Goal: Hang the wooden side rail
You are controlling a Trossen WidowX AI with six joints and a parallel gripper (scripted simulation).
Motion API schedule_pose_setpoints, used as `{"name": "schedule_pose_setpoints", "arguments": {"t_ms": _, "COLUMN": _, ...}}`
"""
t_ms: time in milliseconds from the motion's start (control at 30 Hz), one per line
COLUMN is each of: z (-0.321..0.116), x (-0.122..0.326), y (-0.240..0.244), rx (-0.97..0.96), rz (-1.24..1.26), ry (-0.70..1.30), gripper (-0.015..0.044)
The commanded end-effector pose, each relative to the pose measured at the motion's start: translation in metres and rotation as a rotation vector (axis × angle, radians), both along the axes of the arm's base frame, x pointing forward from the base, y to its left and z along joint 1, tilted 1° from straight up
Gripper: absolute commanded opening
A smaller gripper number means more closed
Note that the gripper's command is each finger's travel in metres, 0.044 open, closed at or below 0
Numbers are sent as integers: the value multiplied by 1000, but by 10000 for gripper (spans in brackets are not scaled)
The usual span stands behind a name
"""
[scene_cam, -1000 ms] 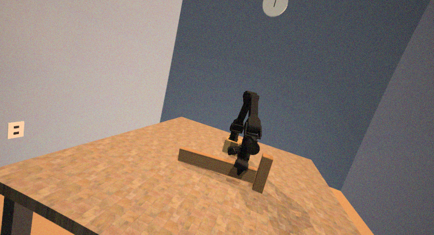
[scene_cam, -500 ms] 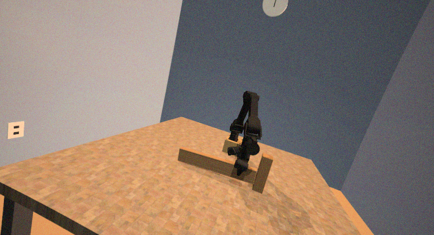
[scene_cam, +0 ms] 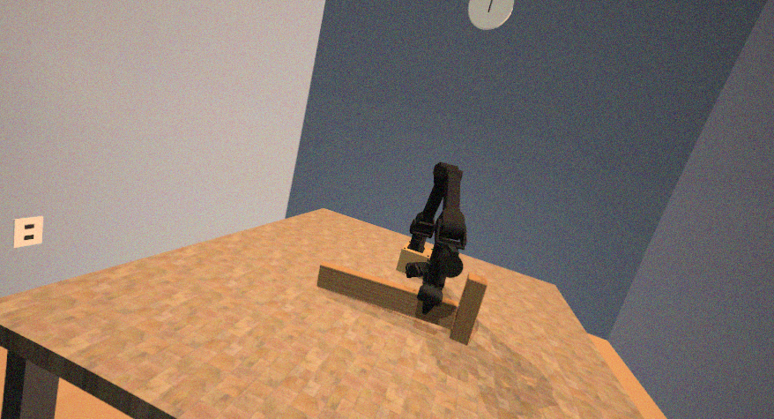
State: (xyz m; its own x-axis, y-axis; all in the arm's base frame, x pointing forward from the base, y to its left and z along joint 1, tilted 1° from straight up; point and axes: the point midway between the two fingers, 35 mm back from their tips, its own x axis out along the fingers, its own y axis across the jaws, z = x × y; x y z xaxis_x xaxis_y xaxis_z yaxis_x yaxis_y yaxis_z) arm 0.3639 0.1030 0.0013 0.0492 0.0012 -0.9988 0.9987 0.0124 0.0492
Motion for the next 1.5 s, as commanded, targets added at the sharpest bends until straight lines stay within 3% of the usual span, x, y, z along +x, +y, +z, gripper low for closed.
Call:
{"name": "schedule_pose_setpoints", "arguments": {"t_ms": 0, "z": 0, "x": 1, "y": 2, "rx": 8, "rz": 4, "ry": -5, "gripper": 0}}
{"name": "schedule_pose_setpoints", "arguments": {"t_ms": 1467, "z": -7, "x": 1, "y": 2, "rx": 8, "rz": 4, "ry": -5, "gripper": 0}}
